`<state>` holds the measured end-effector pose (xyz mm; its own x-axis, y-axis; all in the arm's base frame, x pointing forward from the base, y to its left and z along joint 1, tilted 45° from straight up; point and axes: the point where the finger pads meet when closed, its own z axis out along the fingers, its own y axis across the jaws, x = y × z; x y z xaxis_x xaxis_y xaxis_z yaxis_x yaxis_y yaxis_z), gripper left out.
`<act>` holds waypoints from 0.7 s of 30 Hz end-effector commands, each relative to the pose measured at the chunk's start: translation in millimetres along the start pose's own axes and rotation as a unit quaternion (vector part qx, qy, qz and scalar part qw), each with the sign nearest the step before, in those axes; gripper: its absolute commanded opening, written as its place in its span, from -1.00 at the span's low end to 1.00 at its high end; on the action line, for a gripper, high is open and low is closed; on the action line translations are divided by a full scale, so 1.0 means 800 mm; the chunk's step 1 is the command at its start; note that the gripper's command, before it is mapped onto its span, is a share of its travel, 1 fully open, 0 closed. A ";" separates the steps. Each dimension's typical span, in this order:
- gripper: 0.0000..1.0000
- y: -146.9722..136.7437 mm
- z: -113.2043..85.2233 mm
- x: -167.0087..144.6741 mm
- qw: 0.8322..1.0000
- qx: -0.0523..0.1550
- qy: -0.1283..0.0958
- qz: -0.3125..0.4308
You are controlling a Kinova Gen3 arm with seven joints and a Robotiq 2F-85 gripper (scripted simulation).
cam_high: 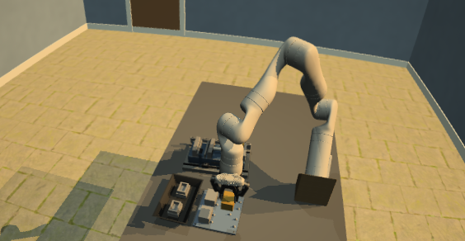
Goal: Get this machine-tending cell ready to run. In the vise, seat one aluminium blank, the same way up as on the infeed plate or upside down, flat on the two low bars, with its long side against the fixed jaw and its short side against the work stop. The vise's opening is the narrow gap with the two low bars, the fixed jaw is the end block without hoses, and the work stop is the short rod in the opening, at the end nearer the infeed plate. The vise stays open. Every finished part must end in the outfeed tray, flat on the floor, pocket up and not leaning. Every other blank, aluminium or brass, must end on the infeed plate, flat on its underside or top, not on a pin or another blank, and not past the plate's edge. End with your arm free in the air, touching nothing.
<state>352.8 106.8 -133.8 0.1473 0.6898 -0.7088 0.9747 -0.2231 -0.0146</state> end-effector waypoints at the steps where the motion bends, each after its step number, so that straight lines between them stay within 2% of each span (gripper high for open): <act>1: -1.00 0.000 0.001 0.000 1.000 0.000 0.000 0.000; 21: -1.00 0.000 0.024 0.000 1.000 0.000 0.000 0.000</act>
<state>350.1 94.7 -147.0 0.1475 0.6914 -0.7072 0.9749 -0.2221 -0.0137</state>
